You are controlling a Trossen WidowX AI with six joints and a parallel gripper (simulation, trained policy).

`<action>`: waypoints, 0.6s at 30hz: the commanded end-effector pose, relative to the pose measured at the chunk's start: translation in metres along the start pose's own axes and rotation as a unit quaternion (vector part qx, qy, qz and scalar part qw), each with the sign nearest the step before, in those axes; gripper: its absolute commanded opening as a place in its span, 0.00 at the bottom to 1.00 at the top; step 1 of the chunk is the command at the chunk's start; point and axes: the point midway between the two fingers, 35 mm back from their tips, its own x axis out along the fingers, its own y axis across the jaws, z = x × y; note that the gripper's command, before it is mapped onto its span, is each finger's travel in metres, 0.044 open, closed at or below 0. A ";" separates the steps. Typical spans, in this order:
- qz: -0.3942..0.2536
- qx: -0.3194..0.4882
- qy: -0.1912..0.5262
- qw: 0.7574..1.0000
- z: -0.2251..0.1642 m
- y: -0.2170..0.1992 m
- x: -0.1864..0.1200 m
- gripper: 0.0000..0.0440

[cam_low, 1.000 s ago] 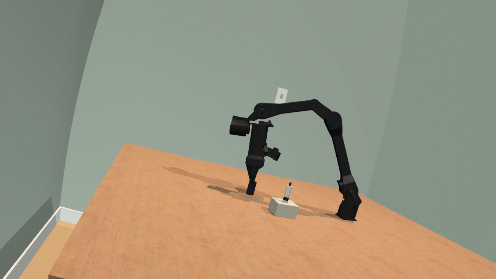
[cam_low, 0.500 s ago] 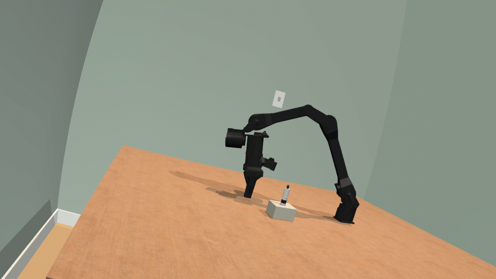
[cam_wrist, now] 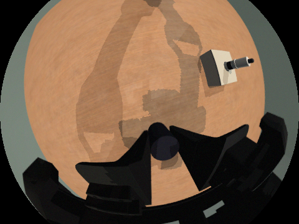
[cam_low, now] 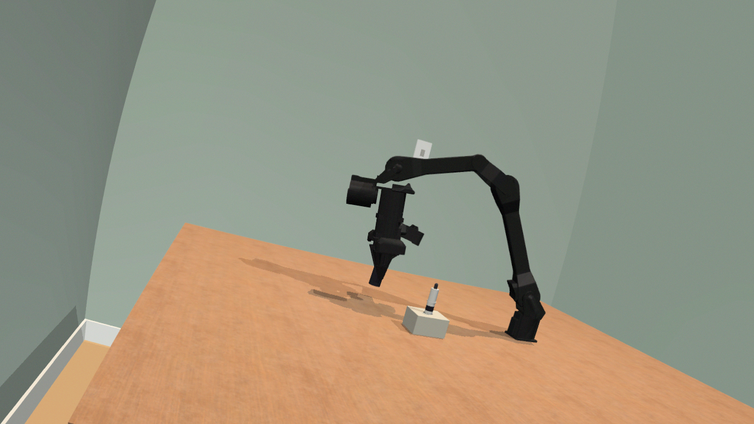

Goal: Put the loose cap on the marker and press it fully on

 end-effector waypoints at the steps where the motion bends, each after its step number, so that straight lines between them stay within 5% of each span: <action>1: 0.004 -0.011 0.004 1.000 0.000 -0.007 -0.010 0.11; 18: -0.002 -0.059 -0.006 0.998 0.029 -0.086 -0.050 0.07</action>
